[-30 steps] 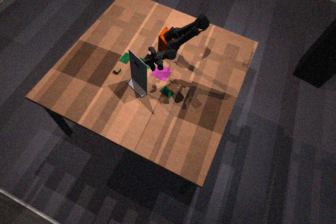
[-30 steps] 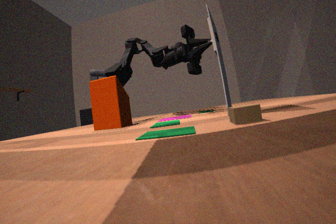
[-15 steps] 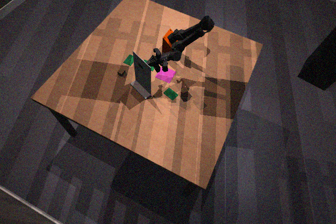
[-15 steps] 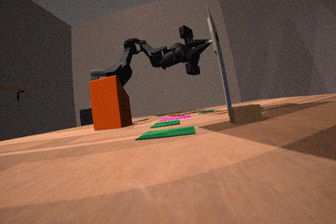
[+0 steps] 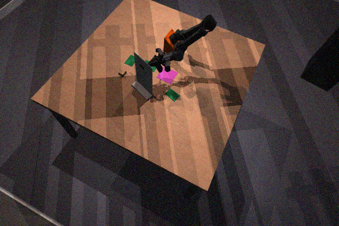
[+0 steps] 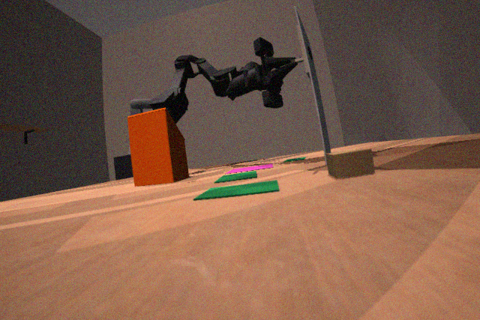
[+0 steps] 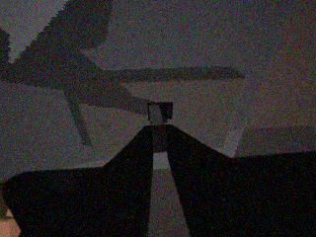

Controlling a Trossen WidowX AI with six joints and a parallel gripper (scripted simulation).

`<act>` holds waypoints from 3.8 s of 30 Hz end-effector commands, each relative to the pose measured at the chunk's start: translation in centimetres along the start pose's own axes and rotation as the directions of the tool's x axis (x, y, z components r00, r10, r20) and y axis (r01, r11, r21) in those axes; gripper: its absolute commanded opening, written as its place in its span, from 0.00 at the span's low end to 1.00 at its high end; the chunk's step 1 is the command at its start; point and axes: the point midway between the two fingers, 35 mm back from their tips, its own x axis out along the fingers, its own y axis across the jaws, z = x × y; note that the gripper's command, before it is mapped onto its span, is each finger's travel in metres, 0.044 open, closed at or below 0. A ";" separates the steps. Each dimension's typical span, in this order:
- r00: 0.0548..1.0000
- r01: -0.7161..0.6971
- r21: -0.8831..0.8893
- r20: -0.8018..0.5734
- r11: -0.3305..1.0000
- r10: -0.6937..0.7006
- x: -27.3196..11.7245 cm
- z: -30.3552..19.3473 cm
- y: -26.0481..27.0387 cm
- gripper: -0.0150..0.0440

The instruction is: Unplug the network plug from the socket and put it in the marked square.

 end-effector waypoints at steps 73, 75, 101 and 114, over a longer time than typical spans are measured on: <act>1.000 0.000 0.002 -0.003 1.000 0.000 -3.3 -0.7 0.0 0.25; 1.000 0.000 0.002 -0.003 1.000 0.000 -3.4 -0.7 0.0 0.25; 1.000 -0.001 0.002 -0.003 1.000 0.001 -4.4 -0.8 0.0 0.25; 1.000 -0.001 0.002 -0.004 1.000 0.001 -4.9 -0.9 0.0 0.25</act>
